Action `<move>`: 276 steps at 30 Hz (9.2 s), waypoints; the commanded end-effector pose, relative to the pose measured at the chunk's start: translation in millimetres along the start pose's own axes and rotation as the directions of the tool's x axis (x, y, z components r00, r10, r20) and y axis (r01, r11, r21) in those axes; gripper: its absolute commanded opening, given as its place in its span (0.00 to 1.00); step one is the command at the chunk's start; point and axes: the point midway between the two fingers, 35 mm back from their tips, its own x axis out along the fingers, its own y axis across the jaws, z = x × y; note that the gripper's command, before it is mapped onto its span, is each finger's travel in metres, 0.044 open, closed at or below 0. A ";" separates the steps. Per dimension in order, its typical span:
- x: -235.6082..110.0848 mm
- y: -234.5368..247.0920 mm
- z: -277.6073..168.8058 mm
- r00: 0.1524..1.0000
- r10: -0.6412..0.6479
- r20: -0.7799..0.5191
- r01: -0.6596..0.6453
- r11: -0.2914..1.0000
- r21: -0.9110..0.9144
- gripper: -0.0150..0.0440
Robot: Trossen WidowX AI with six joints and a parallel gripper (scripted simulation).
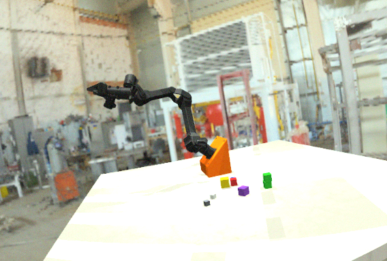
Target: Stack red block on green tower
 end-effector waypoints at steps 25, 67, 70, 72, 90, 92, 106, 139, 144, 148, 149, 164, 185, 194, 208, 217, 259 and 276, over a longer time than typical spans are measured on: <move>-259.2 -296.0 272.6 0.105 -0.610 0.786 0.955 -0.158 -0.250 1.00; -629.3 -142.4 256.6 -0.253 0.133 0.958 -0.955 -0.190 -0.226 1.00; -629.3 -142.4 256.6 -0.253 0.133 0.958 -0.955 -0.190 -0.226 1.00; -629.1 -142.5 256.0 -0.254 0.133 0.958 -0.955 -0.190 -0.226 1.00; -640.3 -138.2 302.0 -0.252 0.133 0.959 -0.956 -0.190 -0.225 1.00; -641.2 -137.9 305.0 -0.252 0.133 0.959 -0.956 -0.190 -0.225 1.00; -646.5 -135.0 326.6 -0.251 0.132 0.959 -0.956 -0.190 -0.224 1.00; -647.8 -133.8 333.3 -0.250 0.132 0.959 -0.956 -0.190 -0.223 1.00; -647.9 -133.8 333.3 -0.250 0.132 0.959 -0.956 -0.190 -0.223 1.00; -648.3 -133.9 333.2 -0.250 0.132 0.959 -0.956 -0.190 -0.223 1.00; -648.4 -133.9 333.2 -0.250 0.132 0.959 -0.956 -0.190 -0.223 1.00; -639.1 -148.4 293.2 -0.245 0.076 0.967 -0.956 -0.184 -0.228 1.00; -637.1 -143.3 275.9 -0.254 0.133 0.958 -0.955 -0.190 -0.227 1.00; -642.1 -139.2 297.8 -0.252 0.133 0.959 -0.956 -0.190 -0.225 1.00; -647.2 -137.2 316.7 -0.252 0.132 0.959 -0.956 -0.190 -0.225 1.00; -650.2 -134.9 330.5 -0.250 0.132 0.959 -0.956 -0.190 -0.223 1.00; -650.6 -134.5 332.6 -0.250 0.132 0.959 -0.956 -0.190 -0.223 1.00; -650.6 -136.5 320.4 -0.251 0.132 0.959 -0.956 -0.190 -0.224 0.60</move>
